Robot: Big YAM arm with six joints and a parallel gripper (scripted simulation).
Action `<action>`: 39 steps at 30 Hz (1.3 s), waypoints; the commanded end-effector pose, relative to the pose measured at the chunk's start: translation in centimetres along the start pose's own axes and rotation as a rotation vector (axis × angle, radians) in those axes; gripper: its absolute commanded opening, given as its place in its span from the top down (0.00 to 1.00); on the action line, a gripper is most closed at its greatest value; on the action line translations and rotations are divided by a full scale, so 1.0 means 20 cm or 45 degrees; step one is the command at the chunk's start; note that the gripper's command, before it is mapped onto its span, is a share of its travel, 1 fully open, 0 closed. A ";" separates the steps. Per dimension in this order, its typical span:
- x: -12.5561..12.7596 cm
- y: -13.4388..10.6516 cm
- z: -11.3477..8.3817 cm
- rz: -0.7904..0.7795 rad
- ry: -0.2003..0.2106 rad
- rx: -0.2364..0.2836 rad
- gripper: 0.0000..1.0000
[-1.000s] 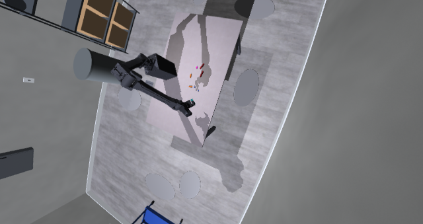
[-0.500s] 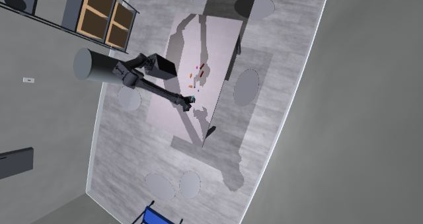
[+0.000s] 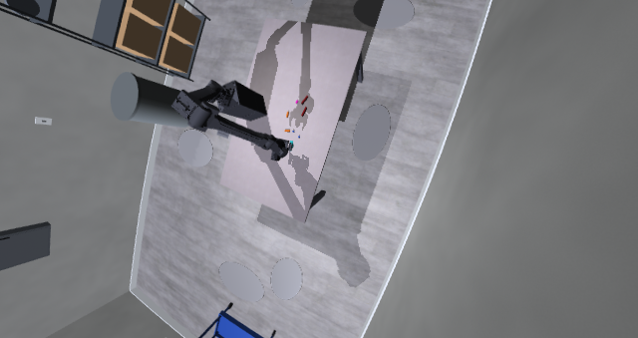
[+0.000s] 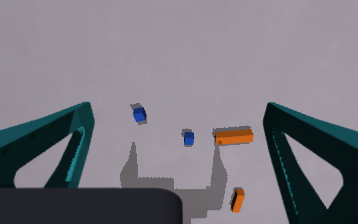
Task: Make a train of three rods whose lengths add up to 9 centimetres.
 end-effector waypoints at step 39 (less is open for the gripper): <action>-0.32 -0.57 0.12 1.155 0.008 -0.007 0.00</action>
Point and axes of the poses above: the point where the finger pads meet when closed, its own z axis out along the fingers, its own x axis across the jaws, y = z × x, the point moved 2 cm from there along -z, back along the fingers, and after that the axes turned 11 degrees about -z, right-handed, at the moved point
